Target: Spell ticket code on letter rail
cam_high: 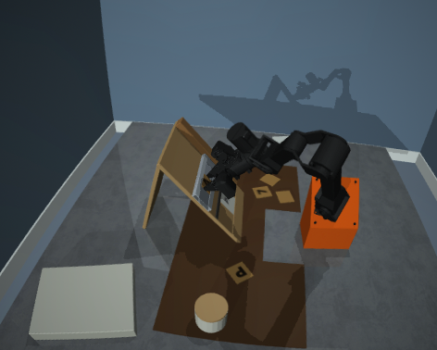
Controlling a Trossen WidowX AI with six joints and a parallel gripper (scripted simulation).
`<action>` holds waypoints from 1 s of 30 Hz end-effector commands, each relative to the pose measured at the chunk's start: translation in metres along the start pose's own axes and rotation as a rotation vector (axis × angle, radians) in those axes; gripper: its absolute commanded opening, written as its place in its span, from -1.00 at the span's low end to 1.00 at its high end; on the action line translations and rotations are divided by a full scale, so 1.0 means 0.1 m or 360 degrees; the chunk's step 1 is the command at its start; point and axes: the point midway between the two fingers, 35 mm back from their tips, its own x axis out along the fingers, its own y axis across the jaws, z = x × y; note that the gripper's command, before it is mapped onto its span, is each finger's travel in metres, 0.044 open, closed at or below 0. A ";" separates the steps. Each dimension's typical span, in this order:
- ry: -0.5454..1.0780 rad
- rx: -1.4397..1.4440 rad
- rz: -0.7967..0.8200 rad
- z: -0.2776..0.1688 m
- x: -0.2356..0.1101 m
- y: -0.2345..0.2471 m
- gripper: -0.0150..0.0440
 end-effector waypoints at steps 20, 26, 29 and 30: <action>0.0001 -0.0010 0.0006 0.01 0.01 -0.15 -0.49; 0.0001 -0.0011 0.0006 0.01 0.01 -0.18 -0.49; 0.0000 -0.0011 0.0006 0.01 0.01 -0.20 -0.49; 0.0000 -0.0011 0.0006 0.01 0.01 -0.21 -0.49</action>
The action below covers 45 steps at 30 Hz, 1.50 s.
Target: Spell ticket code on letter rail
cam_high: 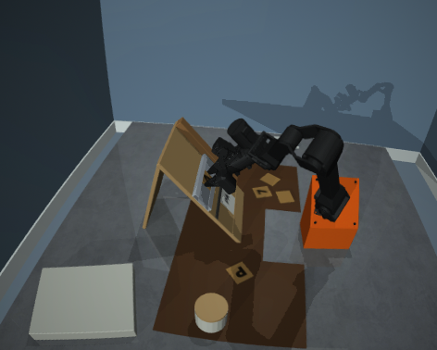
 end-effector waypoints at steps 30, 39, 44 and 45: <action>0.0004 -0.0006 0.0005 0.00 0.01 -0.22 -0.49; 0.0004 -0.0007 0.0005 0.00 0.01 -0.27 -0.49; 0.0004 -0.0007 0.0005 0.00 0.01 -0.30 -0.49; 0.0004 -0.0007 0.0005 0.00 0.01 -0.31 -0.49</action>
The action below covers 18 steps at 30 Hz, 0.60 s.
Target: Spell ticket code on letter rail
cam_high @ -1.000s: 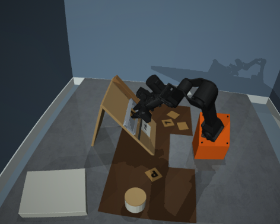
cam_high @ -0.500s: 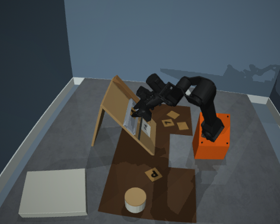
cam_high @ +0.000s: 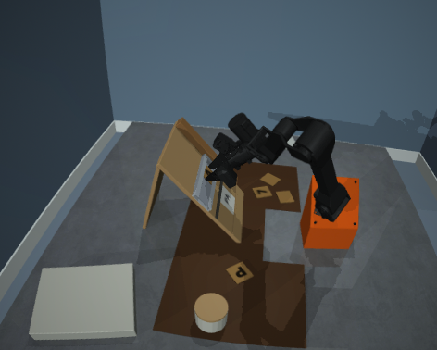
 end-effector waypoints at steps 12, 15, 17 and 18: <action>0.0003 -0.0006 0.0007 0.01 0.01 -0.11 -0.49; 0.0003 -0.0007 0.0006 0.01 0.01 -0.13 -0.49; 0.0003 -0.0007 0.0006 0.01 0.01 -0.14 -0.49; 0.0003 -0.0007 0.0006 0.01 0.01 -0.15 -0.49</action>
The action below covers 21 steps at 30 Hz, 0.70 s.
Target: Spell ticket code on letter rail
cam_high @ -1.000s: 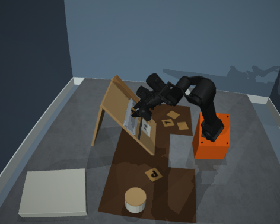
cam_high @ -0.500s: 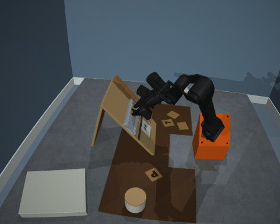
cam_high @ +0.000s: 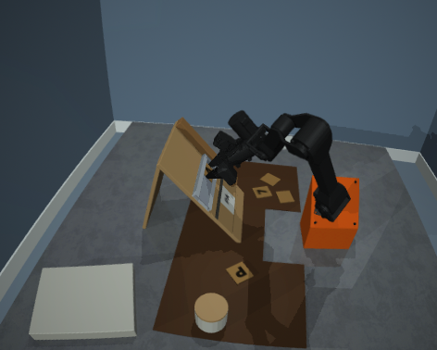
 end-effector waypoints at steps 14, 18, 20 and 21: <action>-0.0001 0.0000 -0.0001 0.00 0.00 -0.03 0.22; 0.0003 -0.0005 0.0006 0.00 -0.06 -0.03 0.51; 0.0003 -0.0006 0.0006 0.01 -0.08 -0.03 0.51; 0.0003 -0.0006 0.0006 0.01 -0.08 -0.03 0.51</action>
